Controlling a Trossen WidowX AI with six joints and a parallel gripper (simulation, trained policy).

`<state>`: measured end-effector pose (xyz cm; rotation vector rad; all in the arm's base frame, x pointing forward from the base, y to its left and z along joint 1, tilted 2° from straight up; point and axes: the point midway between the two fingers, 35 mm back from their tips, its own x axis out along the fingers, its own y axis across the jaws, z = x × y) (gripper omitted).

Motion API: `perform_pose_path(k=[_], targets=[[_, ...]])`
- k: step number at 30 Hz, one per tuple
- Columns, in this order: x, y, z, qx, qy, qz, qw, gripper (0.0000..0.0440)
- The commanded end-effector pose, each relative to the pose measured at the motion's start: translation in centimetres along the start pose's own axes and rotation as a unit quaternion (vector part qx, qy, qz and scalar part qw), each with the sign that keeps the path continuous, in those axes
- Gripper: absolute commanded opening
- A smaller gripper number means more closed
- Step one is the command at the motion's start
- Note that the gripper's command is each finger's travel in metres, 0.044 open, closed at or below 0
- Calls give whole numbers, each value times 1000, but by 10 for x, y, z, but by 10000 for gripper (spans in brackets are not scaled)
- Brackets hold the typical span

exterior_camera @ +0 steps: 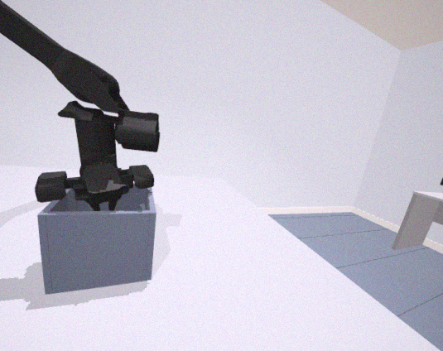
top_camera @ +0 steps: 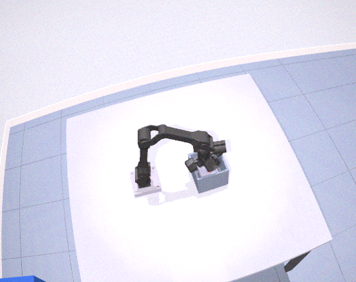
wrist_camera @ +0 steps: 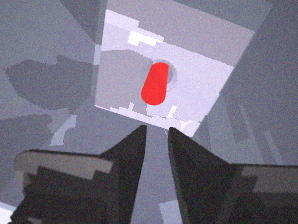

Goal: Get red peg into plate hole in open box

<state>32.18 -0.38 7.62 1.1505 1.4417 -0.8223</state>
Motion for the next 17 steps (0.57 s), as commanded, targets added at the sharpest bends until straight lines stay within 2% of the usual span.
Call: perform_pose_path(k=[1, 17], targets=[[8, 0, -6, 4, 15, -11, 1000, 88], [6, -5, -19, 12, 33, -33, 999, 87]])
